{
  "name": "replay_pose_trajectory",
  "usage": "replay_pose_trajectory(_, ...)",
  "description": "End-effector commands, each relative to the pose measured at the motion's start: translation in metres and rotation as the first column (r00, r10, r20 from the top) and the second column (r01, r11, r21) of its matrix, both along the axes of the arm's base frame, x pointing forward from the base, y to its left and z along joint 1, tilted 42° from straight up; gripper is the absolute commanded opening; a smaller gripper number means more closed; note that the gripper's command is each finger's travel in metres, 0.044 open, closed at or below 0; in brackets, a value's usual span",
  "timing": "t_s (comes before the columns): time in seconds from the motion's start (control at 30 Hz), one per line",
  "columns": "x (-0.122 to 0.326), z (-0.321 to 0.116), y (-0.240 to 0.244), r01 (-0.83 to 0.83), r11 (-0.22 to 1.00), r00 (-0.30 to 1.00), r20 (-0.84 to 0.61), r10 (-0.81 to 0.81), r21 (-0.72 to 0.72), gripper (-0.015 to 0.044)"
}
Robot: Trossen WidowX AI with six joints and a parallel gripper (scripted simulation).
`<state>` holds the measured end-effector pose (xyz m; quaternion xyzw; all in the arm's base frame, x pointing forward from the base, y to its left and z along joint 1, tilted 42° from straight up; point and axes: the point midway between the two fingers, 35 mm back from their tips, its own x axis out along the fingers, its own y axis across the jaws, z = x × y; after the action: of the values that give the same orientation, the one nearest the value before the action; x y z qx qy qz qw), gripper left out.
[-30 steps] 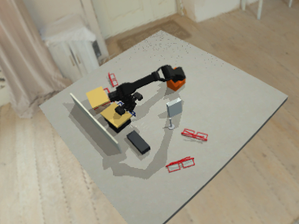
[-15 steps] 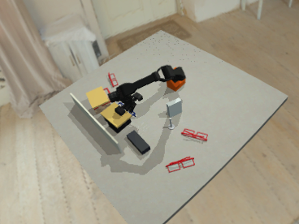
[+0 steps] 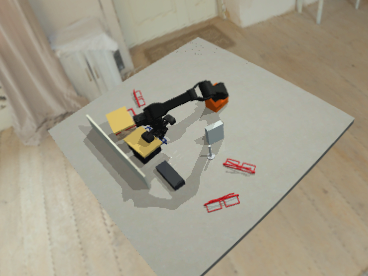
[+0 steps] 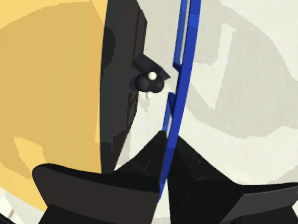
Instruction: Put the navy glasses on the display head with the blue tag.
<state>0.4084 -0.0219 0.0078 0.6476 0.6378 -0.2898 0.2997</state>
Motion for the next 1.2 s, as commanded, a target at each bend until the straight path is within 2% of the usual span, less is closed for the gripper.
replay_pose_trajectory(0.0,-0.001,-0.001,0.001,0.004,1.0,1.0,-0.004,-0.004,0.006,0.0)
replay_pose_trajectory(0.13,0.0,0.0,0.0,0.0,1.0,1.0,0.0,0.0,0.0,0.0105)
replay_pose_trajectory(0.4,0.0,0.0,0.0,0.0,1.0,1.0,0.0,0.0,0.0,0.0107)
replay_pose_trajectory(0.57,-0.002,0.023,-0.018,-0.001,1.0,1.0,-0.008,0.001,0.009,0.0107)
replay_pose_trajectory(0.77,-0.002,0.026,-0.019,-0.001,1.0,1.0,-0.009,0.001,0.011,0.0107)
replay_pose_trajectory(1.03,-0.038,0.03,-0.024,-0.001,1.0,1.0,-0.012,0.001,0.01,0.0107)
replay_pose_trajectory(1.17,-0.04,0.031,-0.025,-0.001,1.0,1.0,-0.012,0.001,0.01,0.0107)
